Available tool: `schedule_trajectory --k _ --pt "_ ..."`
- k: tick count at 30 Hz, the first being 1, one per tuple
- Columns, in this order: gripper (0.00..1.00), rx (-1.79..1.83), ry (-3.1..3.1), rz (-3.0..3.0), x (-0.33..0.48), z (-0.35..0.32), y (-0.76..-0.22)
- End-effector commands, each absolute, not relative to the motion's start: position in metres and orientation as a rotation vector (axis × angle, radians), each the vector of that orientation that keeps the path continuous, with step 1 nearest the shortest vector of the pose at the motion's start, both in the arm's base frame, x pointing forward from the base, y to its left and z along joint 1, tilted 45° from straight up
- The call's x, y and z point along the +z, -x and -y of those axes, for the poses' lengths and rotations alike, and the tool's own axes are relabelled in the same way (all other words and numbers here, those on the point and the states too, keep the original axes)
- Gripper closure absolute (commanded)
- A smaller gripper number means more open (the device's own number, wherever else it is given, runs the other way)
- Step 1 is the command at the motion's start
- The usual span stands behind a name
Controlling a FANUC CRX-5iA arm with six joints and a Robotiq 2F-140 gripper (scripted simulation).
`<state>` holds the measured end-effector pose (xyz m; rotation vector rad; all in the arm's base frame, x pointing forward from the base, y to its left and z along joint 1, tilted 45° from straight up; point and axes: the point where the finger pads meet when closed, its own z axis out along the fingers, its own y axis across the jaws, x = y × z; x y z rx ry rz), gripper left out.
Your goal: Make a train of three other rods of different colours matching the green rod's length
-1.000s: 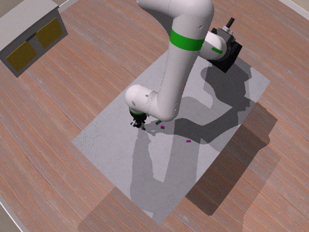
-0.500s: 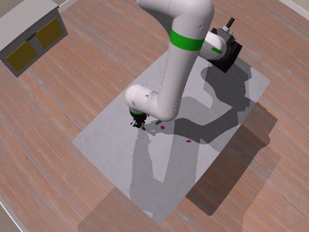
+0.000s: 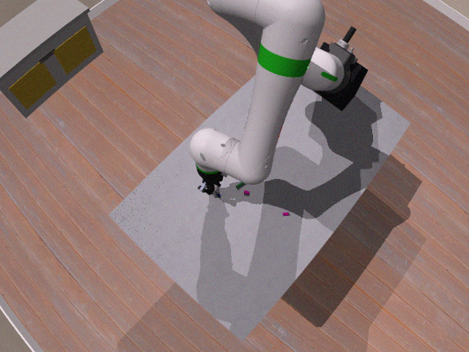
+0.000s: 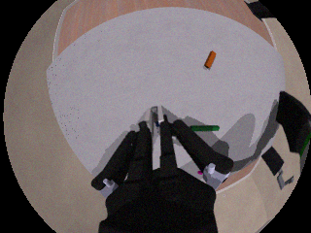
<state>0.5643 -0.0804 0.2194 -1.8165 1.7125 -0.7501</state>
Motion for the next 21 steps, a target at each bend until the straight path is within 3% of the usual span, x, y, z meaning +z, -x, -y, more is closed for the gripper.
schedule_trajectory --k 1,7,21 --pt "0.90 -0.750 1.816 -1.712 0.2196 0.0804 -0.5643" --pt "0.85 -0.750 1.816 -1.712 0.2196 0.0804 -0.5643" --pt "0.85 -0.750 1.816 -1.712 0.2207 0.0804 -0.5632"
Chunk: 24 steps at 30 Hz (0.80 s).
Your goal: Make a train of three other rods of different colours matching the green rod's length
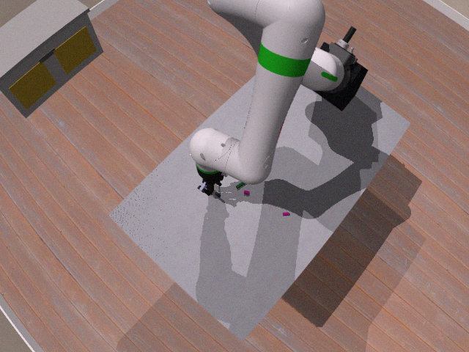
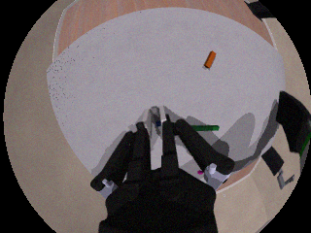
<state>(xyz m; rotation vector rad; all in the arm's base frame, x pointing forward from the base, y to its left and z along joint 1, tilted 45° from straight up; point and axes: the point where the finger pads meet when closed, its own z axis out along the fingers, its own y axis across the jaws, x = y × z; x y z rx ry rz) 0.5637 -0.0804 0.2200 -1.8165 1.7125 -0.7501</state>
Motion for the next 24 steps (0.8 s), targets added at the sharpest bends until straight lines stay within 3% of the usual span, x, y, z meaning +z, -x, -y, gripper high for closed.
schedule_trajectory --k 1,24 --pt "0.85 -0.750 1.816 -1.712 0.222 0.080 -0.562" --pt "0.85 -0.750 1.816 -1.712 0.282 0.081 -0.502"
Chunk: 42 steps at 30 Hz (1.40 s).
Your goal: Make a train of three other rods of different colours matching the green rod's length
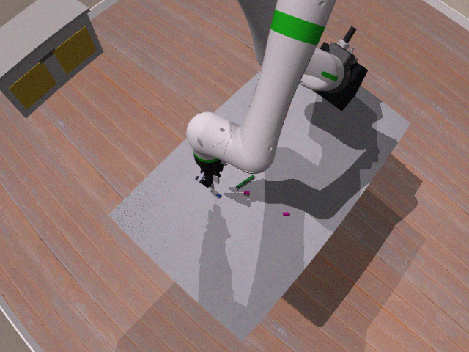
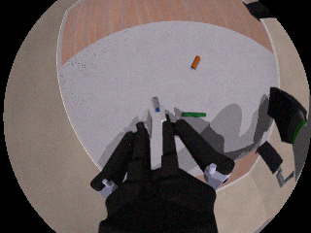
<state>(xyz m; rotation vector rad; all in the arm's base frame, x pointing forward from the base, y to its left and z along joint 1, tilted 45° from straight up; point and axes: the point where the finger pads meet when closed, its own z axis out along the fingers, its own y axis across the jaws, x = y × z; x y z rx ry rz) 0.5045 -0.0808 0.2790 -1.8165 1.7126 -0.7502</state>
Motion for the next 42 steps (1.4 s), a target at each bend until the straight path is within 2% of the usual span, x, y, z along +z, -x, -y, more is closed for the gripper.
schedule_trajectory --k 1,4,5,27,42 --pt "0.85 -0.750 1.816 -1.712 0.283 0.081 -0.501" --pt "0.85 -0.750 1.816 -1.712 0.283 0.081 -0.501" --pt "0.00 -0.750 1.816 -1.712 0.283 0.081 -0.501" --pt "0.00 -0.749 1.814 -1.715 0.283 0.081 -0.500" --pt "0.00 -0.482 1.216 -2.098 0.187 0.164 -0.435"
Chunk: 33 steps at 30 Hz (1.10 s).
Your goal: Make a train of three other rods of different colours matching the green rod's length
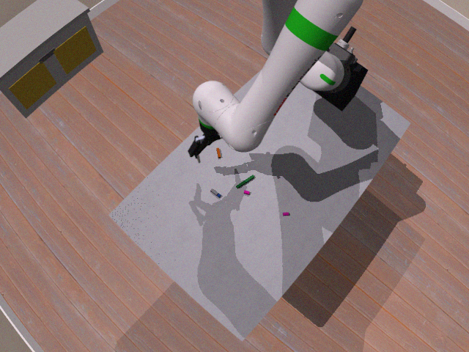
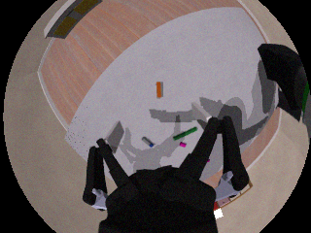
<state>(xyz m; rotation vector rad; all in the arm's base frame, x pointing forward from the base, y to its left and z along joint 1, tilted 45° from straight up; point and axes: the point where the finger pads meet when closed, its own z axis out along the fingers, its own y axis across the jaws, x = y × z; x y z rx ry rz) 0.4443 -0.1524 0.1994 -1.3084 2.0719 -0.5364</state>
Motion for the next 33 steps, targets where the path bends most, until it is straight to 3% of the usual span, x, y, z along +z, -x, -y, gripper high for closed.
schedule_trajectory --k 1,5,6,33 --pt "0.00 -0.482 1.216 -2.098 0.187 0.164 -0.435" --pt "0.00 -0.445 1.080 -2.143 0.174 0.176 -0.423" --pt "0.85 -0.445 1.080 -2.143 0.174 0.176 -0.423" --pt "0.85 -0.445 1.080 -2.143 0.174 0.176 -0.423"
